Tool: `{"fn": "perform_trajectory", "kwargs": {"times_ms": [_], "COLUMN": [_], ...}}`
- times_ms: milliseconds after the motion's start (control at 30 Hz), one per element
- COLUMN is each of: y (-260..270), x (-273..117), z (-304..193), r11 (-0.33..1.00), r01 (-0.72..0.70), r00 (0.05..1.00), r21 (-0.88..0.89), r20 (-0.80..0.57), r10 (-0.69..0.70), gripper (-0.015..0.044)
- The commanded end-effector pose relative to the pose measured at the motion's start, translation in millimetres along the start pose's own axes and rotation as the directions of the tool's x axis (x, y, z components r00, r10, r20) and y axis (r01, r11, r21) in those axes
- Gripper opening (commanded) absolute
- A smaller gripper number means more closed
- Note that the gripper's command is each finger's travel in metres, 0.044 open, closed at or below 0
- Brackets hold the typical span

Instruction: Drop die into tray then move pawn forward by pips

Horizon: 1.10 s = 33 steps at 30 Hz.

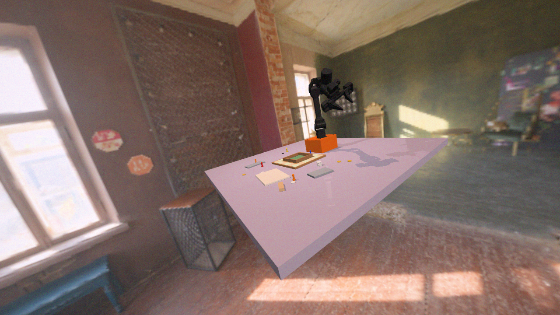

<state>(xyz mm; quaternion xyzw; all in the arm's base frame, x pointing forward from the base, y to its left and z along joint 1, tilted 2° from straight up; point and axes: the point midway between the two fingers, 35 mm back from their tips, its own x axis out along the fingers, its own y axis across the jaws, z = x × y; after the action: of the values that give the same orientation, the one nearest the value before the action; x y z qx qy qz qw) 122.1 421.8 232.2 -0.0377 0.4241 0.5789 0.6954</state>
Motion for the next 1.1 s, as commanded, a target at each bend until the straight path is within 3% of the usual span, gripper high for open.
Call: {"fn": "perform_trajectory", "kwargs": {"times_ms": [0, 100, 233, 467, 1067], "y": [-66, -111, -170, -244, -254], "x": [25, 36, 43, 39, 55], "z": [-24, -45, -80, -146, -163], "r11": [0.939, 0.822, 0.565, 0.045, 0.031], "r01": [0.201, 0.351, 0.537, 0.707, 0.708], "r00": [0.977, 0.934, 0.843, 0.641, 0.635], "r21": [0.277, 0.449, 0.627, 0.706, 0.705], "r20": [-0.124, -0.225, -0.375, -0.611, -0.617], "r10": [-0.173, -0.277, -0.385, -0.465, -0.466], "gripper": [0.0275, 0.0275, 0.0275, 0.0275, 0.0275]}}
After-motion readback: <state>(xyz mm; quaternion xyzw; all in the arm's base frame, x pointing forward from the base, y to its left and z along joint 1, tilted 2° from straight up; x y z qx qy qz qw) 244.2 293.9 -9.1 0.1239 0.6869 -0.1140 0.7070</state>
